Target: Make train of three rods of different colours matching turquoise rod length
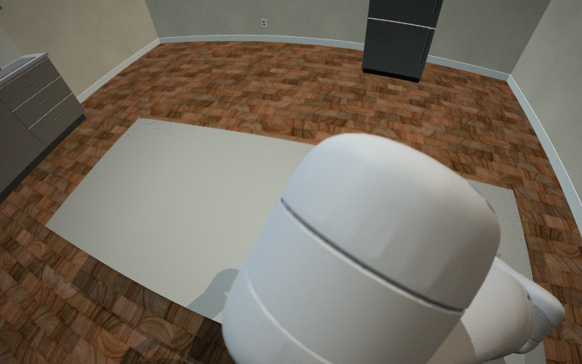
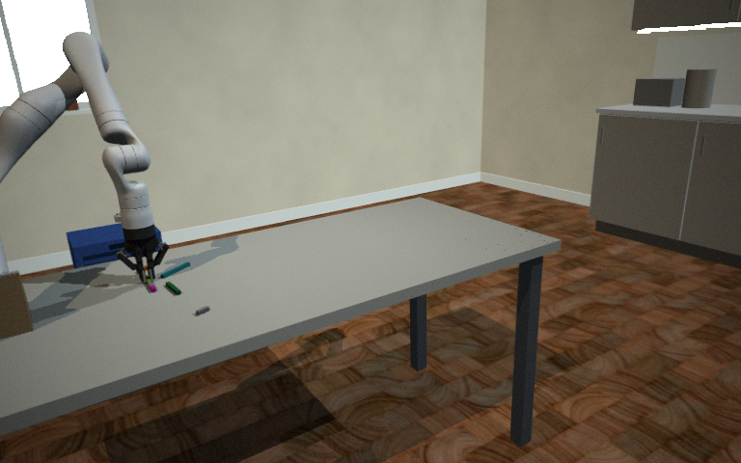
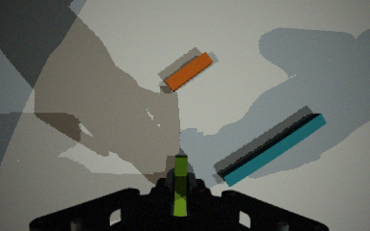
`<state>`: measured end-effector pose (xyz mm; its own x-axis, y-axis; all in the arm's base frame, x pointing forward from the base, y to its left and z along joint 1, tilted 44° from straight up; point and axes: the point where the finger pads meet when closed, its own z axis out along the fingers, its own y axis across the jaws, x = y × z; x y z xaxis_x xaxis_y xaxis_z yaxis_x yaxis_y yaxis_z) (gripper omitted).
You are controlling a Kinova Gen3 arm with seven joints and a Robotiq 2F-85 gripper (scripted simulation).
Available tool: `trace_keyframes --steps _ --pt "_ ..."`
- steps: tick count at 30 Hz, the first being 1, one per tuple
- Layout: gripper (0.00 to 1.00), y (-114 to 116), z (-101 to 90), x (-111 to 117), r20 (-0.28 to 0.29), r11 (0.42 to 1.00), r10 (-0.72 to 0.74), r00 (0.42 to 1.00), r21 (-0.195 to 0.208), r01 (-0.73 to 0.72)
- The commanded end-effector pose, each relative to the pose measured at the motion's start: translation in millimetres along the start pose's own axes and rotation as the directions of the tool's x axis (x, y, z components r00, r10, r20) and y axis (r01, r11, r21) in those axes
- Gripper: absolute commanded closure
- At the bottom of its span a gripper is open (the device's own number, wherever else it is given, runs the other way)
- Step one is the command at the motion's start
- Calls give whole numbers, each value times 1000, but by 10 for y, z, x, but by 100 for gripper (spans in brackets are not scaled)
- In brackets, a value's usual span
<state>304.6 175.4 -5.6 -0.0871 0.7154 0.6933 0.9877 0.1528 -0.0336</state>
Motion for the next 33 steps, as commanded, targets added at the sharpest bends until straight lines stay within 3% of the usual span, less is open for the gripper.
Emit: trace_keyframes --steps 1,9,24,33 --pt "95 4 -5 -3 1 1000 0 1000 -1 0" --pt "95 4 -5 -3 1 1000 0 1000 -1 0" --pt "76 4 -5 -3 1 1000 0 1000 -1 0" --pt "76 4 -5 -3 1 1000 0 1000 -1 0"
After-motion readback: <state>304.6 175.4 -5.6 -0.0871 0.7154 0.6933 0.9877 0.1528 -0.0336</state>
